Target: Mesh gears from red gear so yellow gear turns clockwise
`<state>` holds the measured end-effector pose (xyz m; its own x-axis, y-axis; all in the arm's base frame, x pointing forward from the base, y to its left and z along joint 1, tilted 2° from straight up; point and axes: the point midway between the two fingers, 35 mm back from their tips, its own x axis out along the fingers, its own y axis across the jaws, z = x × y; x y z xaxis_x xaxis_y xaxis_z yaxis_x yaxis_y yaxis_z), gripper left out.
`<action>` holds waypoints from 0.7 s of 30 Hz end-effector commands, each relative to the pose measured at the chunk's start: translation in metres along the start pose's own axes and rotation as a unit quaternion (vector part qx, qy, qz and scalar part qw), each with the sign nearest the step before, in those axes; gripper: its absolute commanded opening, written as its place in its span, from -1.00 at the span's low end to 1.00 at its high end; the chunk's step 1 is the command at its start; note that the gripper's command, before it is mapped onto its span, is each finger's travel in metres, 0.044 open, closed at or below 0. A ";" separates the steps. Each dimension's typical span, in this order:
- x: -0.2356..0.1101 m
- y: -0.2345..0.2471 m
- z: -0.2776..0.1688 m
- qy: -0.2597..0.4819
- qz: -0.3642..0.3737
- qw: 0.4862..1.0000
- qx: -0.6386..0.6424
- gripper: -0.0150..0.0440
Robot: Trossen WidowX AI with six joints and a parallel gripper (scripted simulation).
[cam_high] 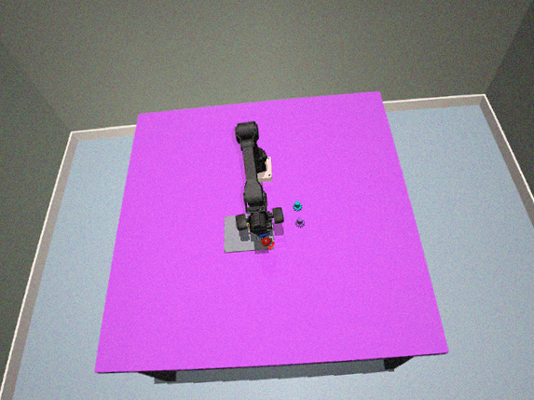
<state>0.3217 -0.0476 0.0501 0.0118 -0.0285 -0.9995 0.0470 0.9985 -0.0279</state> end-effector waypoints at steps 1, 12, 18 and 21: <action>0.000 0.000 0.001 -0.001 -0.002 0.999 -0.036 -0.49; 0.003 -0.001 0.000 0.000 -0.002 0.993 -0.120 -0.49; 0.004 -0.001 0.001 -0.001 -0.002 0.993 -0.114 -0.49; 0.005 0.000 0.001 -0.001 -0.002 0.995 -0.100 -0.49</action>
<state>0.3219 -0.0480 0.0459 0.0115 -0.0295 -0.9995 -0.1773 0.9837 -0.0310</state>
